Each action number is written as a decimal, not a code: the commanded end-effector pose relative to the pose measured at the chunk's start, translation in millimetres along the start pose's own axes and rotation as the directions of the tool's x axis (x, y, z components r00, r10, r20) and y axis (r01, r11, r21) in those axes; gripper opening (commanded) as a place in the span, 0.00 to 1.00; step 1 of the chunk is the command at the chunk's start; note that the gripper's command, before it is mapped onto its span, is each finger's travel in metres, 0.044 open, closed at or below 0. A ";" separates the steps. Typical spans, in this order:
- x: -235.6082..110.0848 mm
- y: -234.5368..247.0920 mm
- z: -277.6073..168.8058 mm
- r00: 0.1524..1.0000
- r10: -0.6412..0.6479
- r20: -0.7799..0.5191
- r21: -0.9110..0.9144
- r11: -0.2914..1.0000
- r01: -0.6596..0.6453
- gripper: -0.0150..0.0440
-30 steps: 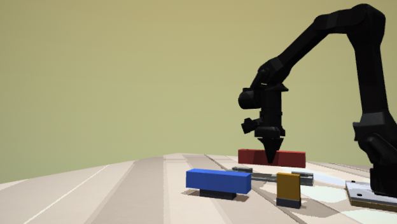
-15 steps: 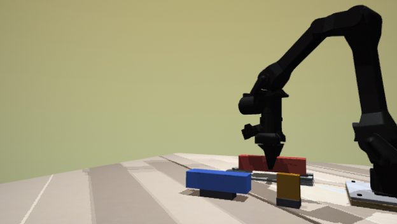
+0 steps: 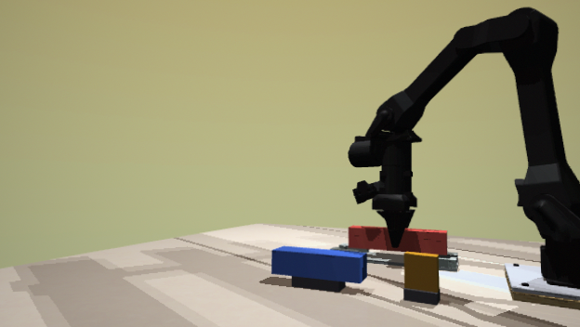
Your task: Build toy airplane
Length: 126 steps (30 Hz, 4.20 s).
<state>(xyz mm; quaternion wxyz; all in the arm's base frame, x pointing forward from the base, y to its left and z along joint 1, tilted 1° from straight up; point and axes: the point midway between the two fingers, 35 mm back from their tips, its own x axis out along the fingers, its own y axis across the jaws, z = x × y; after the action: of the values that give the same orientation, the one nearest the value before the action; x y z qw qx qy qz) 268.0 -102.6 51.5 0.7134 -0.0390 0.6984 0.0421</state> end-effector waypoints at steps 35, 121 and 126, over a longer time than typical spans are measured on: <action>-104.4 -0.8 7.6 1.000 -0.004 0.003 0.008 1.000 0.003 1.00; 1.9 262.5 74.9 1.000 0.024 0.010 0.008 1.000 -0.024 0.49; -4.0 262.4 78.5 0.999 0.024 0.032 0.022 0.999 -0.025 0.26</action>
<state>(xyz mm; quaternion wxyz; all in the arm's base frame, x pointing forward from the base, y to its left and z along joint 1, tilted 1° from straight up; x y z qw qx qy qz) 312.3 166.7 52.9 0.7163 -0.0272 0.6956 0.0480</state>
